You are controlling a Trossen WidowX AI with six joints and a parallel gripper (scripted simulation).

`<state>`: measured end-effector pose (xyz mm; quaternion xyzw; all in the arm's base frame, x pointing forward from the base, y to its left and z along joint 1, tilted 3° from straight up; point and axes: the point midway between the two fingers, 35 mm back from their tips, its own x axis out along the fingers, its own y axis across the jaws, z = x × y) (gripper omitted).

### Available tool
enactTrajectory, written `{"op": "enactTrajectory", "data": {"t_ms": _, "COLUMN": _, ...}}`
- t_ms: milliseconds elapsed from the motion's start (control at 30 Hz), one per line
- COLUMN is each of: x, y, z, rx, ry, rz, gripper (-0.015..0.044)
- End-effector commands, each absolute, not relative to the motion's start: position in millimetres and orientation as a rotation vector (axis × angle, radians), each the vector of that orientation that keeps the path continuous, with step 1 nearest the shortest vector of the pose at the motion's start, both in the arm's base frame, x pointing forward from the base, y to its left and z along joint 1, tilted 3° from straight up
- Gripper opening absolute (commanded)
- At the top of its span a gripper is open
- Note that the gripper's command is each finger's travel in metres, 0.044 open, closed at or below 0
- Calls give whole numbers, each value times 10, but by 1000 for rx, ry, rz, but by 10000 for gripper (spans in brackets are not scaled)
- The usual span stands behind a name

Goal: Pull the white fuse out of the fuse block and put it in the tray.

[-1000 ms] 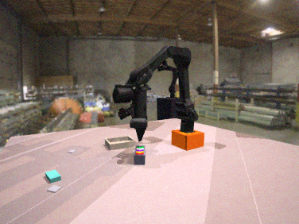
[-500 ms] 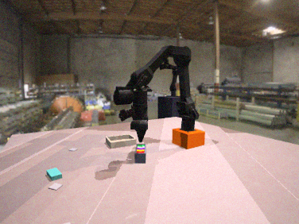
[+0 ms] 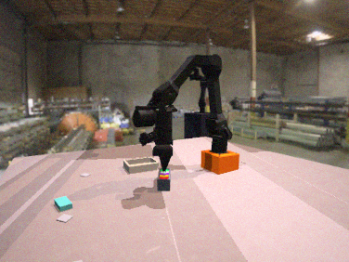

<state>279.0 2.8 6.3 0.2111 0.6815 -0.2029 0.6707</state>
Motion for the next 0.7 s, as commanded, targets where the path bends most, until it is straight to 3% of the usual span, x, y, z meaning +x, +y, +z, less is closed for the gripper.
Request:
{"op": "enactTrajectory", "data": {"t_ms": 0, "x": 2774, "y": 21, "z": 23, "rx": 471, "ry": 1540, "rz": -461, "gripper": 71}}
{"op": "enactTrajectory", "data": {"t_ms": 667, "x": 2773, "y": 21, "z": -45, "rx": 471, "ry": 1540, "rz": -461, "gripper": 71}}
